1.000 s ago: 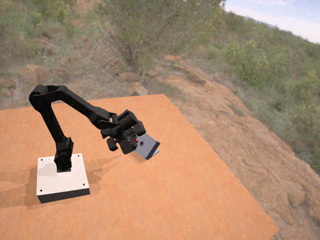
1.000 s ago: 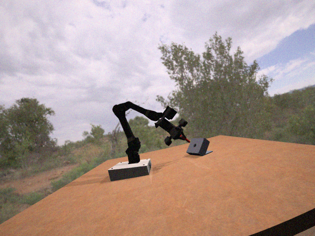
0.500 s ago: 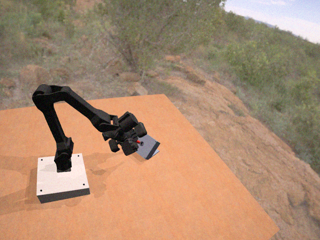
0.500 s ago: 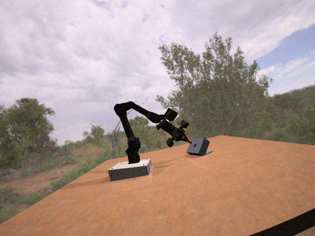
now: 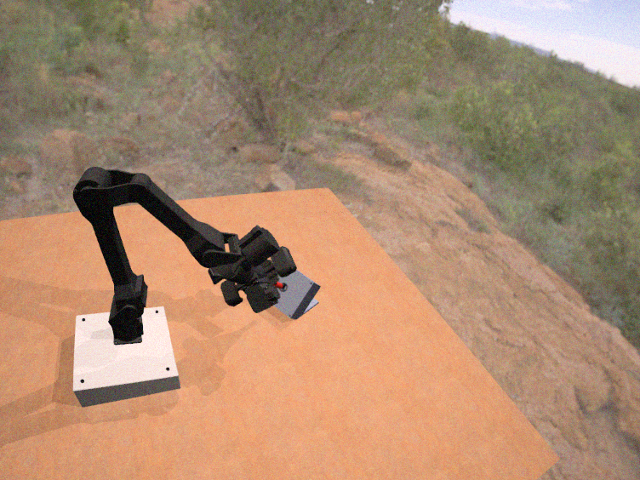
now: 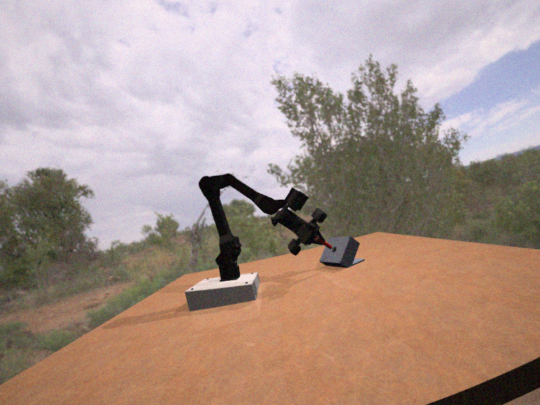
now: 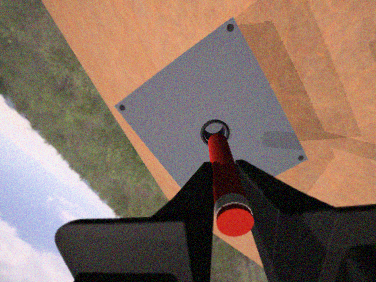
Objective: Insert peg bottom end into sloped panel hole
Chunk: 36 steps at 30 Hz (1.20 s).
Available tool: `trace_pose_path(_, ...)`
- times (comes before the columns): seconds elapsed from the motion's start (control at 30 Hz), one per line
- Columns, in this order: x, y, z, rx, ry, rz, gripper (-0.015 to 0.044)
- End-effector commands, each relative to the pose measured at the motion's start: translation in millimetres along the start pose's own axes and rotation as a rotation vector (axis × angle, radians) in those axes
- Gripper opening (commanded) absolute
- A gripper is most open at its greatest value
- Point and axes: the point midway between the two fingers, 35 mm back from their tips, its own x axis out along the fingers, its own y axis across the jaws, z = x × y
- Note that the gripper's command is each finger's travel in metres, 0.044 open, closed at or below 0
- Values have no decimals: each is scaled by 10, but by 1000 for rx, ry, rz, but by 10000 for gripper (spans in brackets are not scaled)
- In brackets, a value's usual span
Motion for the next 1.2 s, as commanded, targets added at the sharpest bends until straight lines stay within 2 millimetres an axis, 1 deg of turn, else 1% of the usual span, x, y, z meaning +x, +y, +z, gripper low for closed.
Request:
trace_pose_path(0.0, 52, 5, 1, 2, -4, 3, 0)
trace_pose_path(0.13, 105, 6, 2, 2, -4, 3, 0)
trace_pose_path(0.27, 69, -5, 2, 0, 0, -1, 0)
trace_pose_path(0.67, 69, -5, 2, 0, 0, -1, 0)
trace_pose_path(1.17, 122, 19, 3, 0, 0, 0, 0)
